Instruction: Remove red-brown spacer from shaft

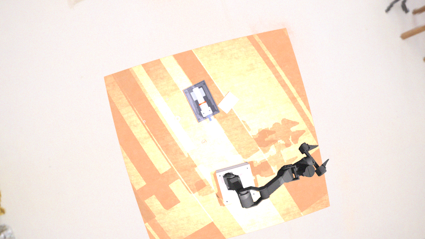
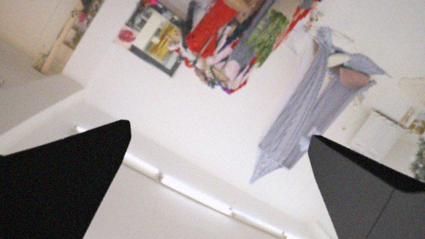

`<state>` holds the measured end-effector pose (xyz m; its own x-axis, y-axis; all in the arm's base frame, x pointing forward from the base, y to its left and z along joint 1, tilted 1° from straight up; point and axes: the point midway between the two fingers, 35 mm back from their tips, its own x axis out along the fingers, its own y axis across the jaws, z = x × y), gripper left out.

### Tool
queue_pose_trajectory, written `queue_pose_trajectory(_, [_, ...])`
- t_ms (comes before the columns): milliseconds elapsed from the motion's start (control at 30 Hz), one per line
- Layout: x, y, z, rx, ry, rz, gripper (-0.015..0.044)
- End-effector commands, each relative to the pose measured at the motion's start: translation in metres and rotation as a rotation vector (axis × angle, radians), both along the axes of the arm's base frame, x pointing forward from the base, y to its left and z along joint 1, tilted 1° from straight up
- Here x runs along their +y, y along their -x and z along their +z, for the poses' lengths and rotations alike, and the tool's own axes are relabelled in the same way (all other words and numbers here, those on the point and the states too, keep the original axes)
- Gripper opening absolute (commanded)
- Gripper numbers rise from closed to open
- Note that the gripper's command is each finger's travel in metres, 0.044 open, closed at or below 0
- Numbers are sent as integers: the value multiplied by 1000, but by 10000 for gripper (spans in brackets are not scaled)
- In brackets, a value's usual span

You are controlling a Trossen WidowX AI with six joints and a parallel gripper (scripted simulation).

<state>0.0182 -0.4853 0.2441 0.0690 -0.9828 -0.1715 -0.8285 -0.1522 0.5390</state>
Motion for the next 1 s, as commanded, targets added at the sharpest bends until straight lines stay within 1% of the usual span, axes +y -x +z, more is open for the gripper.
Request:
queue_pose_trajectory(0, [20,-66,-22,-37,-72,143,440])
queue_pose_trajectory(267, [85,-182,-64,-76,-224,417,440])
queue_pose_trajectory(400, [132,-235,-86,-83,-305,559,440])
queue_pose_trajectory(533, [186,-277,-108,-77,-390,696,440])
queue_pose_trajectory(667, [247,-309,-129,-58,-480,833,440])
queue_pose_trajectory(767, [297,-325,-145,-33,-550,933,440])
queue_pose_trajectory(967, [395,-335,-176,42,-688,1123,440])
